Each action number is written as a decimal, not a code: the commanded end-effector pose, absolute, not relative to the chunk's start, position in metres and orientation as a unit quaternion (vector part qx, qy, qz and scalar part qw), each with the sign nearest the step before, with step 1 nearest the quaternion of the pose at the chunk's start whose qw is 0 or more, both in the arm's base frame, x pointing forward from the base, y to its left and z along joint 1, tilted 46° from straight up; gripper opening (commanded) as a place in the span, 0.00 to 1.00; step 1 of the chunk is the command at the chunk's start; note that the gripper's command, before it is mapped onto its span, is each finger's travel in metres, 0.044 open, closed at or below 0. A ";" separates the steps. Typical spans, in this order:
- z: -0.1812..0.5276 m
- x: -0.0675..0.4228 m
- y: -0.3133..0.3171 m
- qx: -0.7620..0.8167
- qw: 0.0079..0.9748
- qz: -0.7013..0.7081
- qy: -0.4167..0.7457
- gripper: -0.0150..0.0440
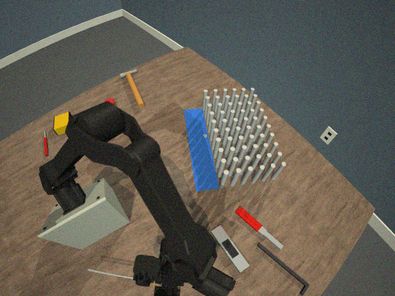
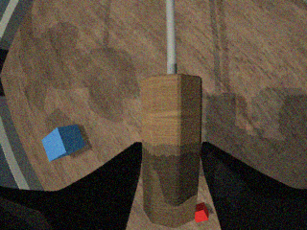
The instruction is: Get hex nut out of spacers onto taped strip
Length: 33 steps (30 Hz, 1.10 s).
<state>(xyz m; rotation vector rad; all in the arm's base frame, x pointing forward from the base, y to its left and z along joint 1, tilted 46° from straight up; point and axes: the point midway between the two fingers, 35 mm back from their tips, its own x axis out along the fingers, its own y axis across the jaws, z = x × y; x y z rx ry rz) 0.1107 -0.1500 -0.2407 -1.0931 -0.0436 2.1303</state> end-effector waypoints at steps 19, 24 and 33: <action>-0.260 0.109 -0.127 -0.424 0.366 0.828 -0.017 0.25; -0.264 0.108 -0.122 -0.424 0.367 0.828 -0.018 0.25; -0.271 0.106 -0.113 -0.424 0.367 0.828 -0.018 0.25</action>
